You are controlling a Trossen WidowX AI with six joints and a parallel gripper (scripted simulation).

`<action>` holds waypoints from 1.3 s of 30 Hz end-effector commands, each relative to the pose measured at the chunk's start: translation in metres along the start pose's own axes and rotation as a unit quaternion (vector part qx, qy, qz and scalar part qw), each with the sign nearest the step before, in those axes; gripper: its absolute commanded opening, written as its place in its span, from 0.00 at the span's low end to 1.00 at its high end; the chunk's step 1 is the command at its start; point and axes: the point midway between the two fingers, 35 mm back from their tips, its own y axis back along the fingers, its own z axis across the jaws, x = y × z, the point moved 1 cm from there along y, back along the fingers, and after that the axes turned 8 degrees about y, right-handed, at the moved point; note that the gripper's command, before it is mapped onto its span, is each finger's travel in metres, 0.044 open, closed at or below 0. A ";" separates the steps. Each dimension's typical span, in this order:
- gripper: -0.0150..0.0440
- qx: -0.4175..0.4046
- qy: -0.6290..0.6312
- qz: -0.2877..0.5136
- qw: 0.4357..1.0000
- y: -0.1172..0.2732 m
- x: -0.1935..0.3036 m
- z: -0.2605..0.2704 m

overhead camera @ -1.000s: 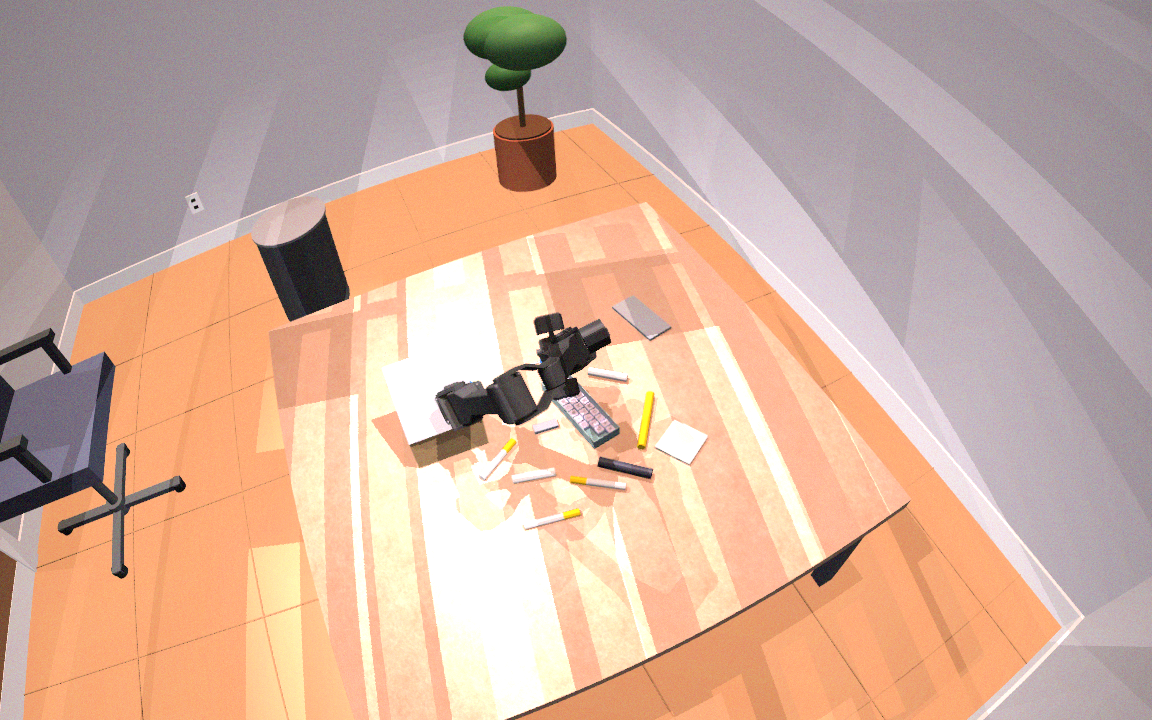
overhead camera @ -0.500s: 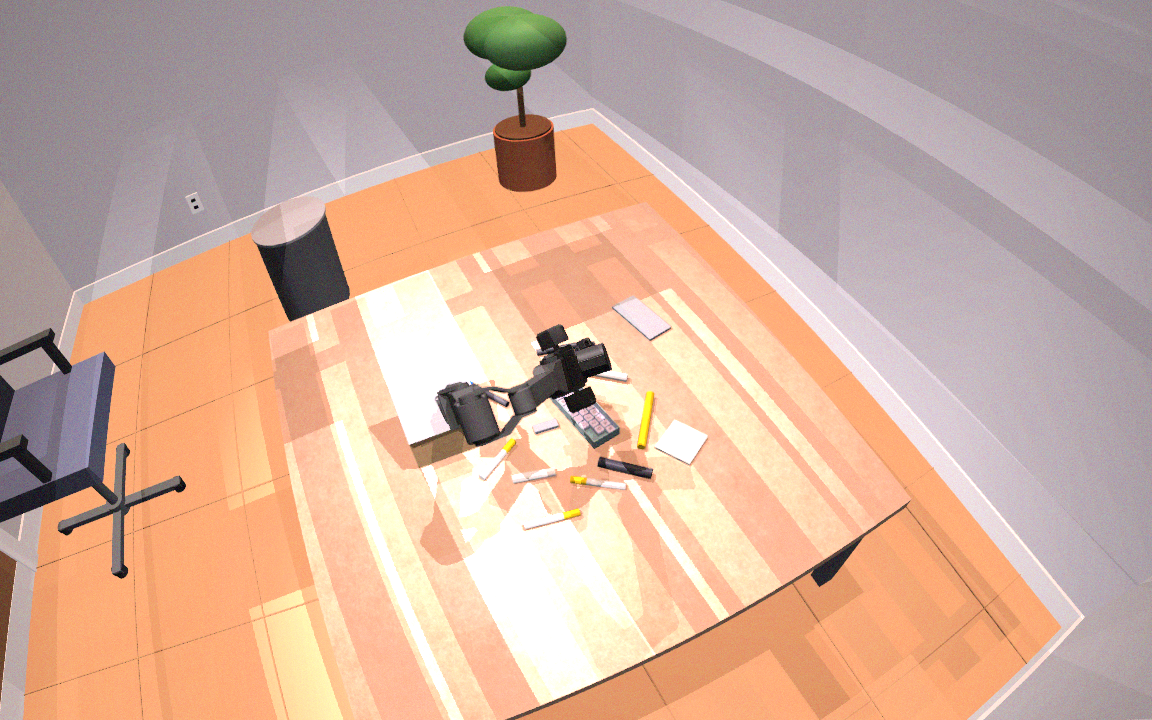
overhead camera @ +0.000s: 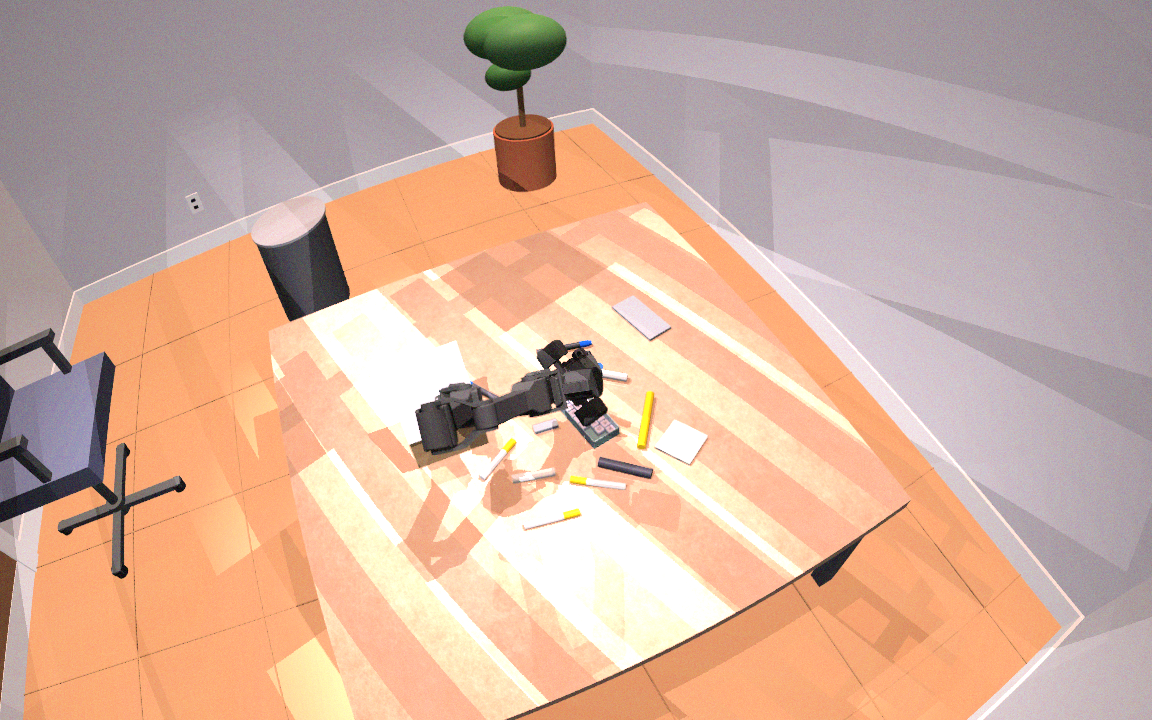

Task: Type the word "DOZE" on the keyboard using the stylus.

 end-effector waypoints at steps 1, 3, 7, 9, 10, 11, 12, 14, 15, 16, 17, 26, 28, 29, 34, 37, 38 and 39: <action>0.25 0.026 0.033 -0.028 0.999 0.008 0.000 -0.009; 0.25 0.042 0.050 -0.040 0.997 0.013 0.000 -0.014; 0.25 0.077 0.084 -0.063 0.992 0.022 0.000 -0.024; 0.25 0.095 0.101 -0.072 0.988 0.027 0.001 -0.029; 0.25 0.104 0.110 -0.077 0.985 0.029 0.001 -0.031; 0.25 0.114 0.118 -0.081 0.983 0.032 0.001 -0.034; 0.25 0.124 0.127 -0.085 0.980 0.034 0.001 -0.036; 0.25 0.143 0.145 -0.092 0.975 0.039 0.002 -0.041; 0.25 0.153 0.154 -0.095 0.972 0.042 0.002 -0.043; 0.25 0.162 0.161 -0.098 0.969 0.044 0.002 -0.044; 0.25 0.167 0.165 -0.099 0.967 0.046 0.003 -0.046; 0.25 0.168 0.167 -0.099 0.966 0.042 0.007 -0.048; 0.25 0.168 0.167 -0.099 0.966 0.038 0.010 -0.050; 0.25 0.168 0.167 -0.099 0.966 0.036 0.012 -0.051; 0.25 0.168 0.167 -0.099 0.966 0.029 0.021 -0.055; 0.25 0.169 0.168 -0.099 0.966 0.025 0.027 -0.057; 0.25 0.169 0.168 -0.099 0.966 0.025 0.028 -0.057; 0.25 0.169 0.168 -0.099 0.966 0.024 0.028 -0.057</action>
